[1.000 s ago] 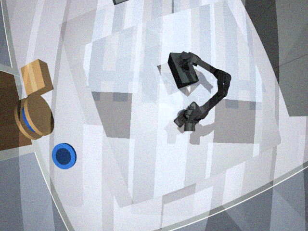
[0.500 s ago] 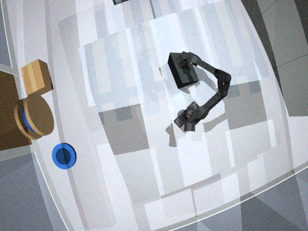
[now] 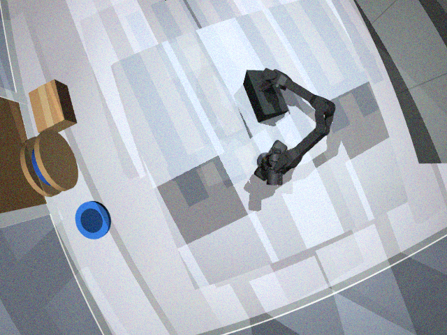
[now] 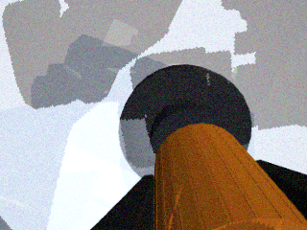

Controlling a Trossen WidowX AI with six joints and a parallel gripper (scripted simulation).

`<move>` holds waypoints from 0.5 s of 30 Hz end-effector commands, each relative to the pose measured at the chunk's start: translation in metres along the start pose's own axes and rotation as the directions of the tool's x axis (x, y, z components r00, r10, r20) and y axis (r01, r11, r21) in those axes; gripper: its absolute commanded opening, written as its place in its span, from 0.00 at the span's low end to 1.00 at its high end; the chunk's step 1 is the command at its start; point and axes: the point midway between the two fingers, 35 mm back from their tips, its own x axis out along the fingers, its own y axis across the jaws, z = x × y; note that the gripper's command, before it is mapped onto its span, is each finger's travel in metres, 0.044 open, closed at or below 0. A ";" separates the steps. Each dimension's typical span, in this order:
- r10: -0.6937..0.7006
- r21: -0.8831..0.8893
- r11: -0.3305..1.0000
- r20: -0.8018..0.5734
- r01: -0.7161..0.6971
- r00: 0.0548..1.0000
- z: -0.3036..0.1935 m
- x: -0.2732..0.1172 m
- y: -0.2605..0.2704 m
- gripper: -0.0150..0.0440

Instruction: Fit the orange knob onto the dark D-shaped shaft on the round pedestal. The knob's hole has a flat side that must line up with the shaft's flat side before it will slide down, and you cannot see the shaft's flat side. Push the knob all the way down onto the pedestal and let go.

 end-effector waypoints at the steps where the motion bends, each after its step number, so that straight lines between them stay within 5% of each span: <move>1: -0.002 -0.016 1.000 0.006 0.002 1.000 0.001 0.001 -0.001 0.25; 15: -0.002 -0.016 1.000 0.006 0.002 1.000 0.001 -0.001 0.001 0.25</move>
